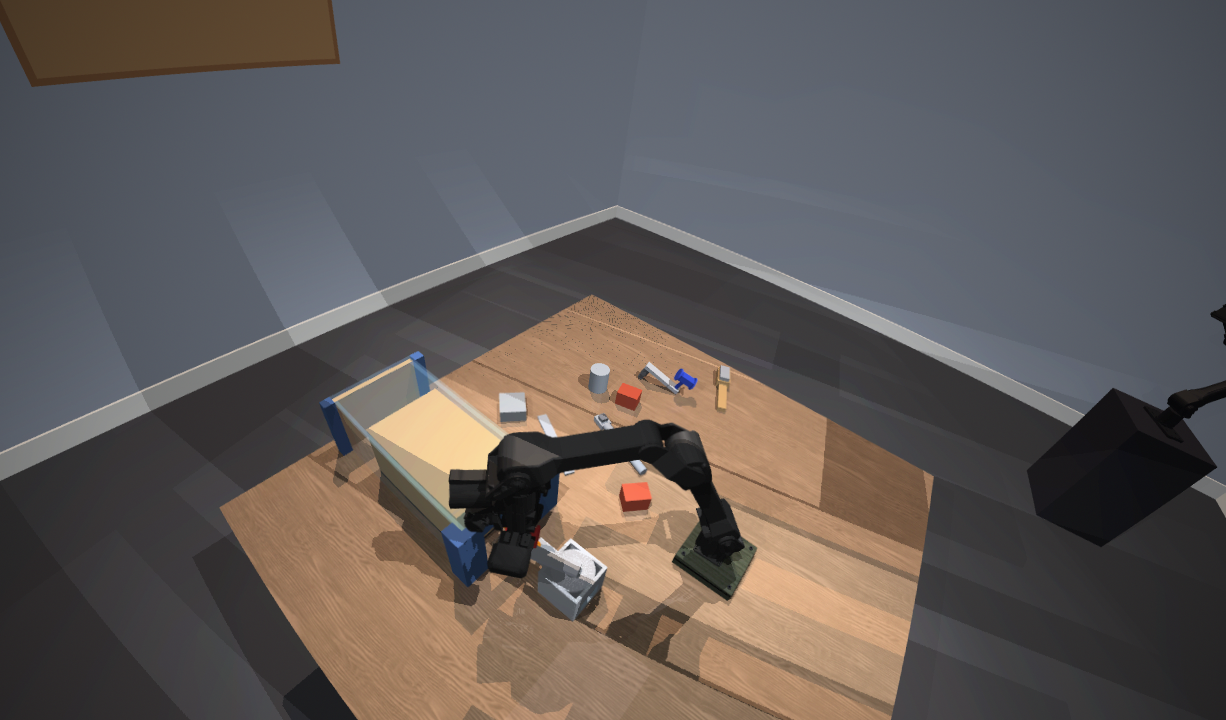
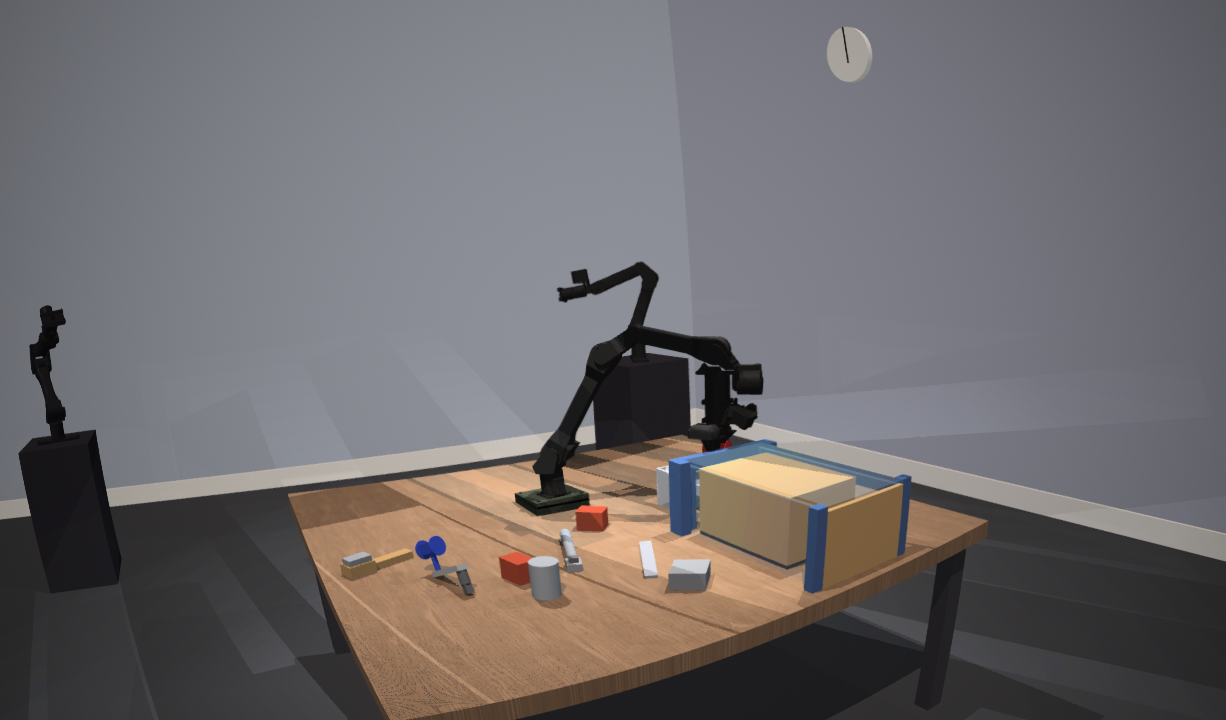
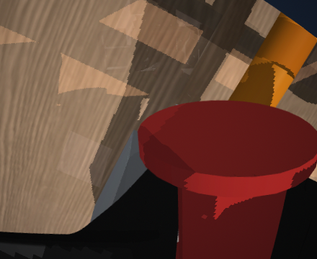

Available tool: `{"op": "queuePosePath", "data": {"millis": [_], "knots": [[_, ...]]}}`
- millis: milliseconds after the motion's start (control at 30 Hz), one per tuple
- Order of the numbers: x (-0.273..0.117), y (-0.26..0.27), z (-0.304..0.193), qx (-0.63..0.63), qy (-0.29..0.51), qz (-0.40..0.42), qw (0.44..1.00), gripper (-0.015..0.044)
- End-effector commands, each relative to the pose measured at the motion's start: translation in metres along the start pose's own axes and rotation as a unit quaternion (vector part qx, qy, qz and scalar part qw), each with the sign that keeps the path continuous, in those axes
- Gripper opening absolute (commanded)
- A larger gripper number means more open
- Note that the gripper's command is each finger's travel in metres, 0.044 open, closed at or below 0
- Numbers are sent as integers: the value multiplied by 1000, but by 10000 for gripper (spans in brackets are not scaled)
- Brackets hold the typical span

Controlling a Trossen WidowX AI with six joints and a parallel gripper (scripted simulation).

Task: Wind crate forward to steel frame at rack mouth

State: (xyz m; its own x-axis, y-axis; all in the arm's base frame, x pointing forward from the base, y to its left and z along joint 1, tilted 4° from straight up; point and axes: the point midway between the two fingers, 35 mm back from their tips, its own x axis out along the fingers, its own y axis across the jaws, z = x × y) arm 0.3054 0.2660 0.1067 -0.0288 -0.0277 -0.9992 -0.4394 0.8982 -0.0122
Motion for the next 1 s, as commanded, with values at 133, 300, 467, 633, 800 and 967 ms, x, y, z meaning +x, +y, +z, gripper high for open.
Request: {"op": "queuePosePath", "data": {"millis": [133,300,467,633,800,967], "knots": [[-1,32,-1,-16,-3,18,1000,0],[-1,39,-2,-16,-3,18,1000,0],[-2,45,-4,-16,-3,18,1000,0],[-2,51,-6,-16,-3,19,1000,0],[-2,57,-8,-16,-3,19,1000,0],[-2,63,-10,-16,-3,19,1000,0]]}}
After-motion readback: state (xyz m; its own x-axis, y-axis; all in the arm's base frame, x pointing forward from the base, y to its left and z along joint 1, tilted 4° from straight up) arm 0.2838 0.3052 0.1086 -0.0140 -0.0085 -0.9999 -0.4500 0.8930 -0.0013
